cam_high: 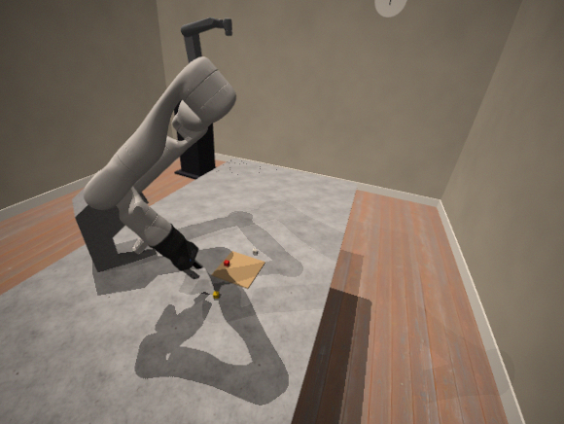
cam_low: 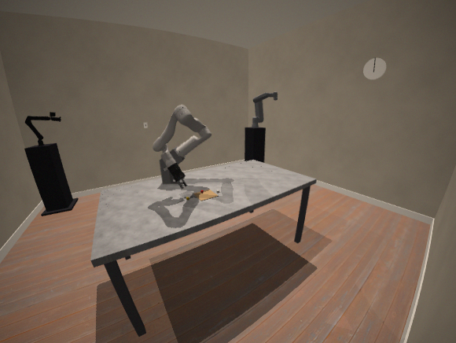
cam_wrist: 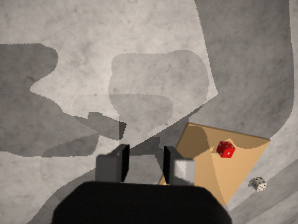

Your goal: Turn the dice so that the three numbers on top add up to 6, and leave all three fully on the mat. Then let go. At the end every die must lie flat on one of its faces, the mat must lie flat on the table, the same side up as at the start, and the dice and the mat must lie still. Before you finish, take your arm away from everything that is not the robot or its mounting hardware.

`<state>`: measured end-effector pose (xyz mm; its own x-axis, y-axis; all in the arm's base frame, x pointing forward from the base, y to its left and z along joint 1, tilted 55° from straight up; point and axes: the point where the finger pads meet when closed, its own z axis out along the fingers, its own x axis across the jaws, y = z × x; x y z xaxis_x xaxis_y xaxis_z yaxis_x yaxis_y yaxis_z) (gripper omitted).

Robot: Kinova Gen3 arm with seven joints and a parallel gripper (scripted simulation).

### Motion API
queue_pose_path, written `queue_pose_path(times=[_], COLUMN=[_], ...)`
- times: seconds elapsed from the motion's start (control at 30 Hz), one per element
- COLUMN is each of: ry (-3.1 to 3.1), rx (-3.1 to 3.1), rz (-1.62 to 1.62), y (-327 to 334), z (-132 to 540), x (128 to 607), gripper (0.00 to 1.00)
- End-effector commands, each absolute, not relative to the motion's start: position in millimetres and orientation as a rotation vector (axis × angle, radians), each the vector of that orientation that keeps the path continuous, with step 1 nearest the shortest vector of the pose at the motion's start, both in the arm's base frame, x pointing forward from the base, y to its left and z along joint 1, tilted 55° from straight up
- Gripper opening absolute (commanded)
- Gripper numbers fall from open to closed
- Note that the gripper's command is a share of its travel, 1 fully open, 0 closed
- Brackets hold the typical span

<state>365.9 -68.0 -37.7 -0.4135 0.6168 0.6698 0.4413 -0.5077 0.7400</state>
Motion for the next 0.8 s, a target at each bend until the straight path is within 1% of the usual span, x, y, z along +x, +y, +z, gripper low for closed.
queue_pose_path(times=[0.0, 0.1, 0.4, 0.57, 0.77], ry=[1.669, 1.711, 1.987, 2.054, 2.077], rx=[1.595, 1.614, 1.772, 1.830, 1.859], rz=[1.986, 1.965, 1.709, 1.578, 1.505], y=[-78.9, -80.5, -102.3, -114.0, -120.5], z=[-22.4, -21.2, -2.1, 11.9, 21.2], x=[376.4, 376.7, 385.4, 392.8, 397.7], gripper=[0.64, 0.64, 0.64, 0.64, 0.64])
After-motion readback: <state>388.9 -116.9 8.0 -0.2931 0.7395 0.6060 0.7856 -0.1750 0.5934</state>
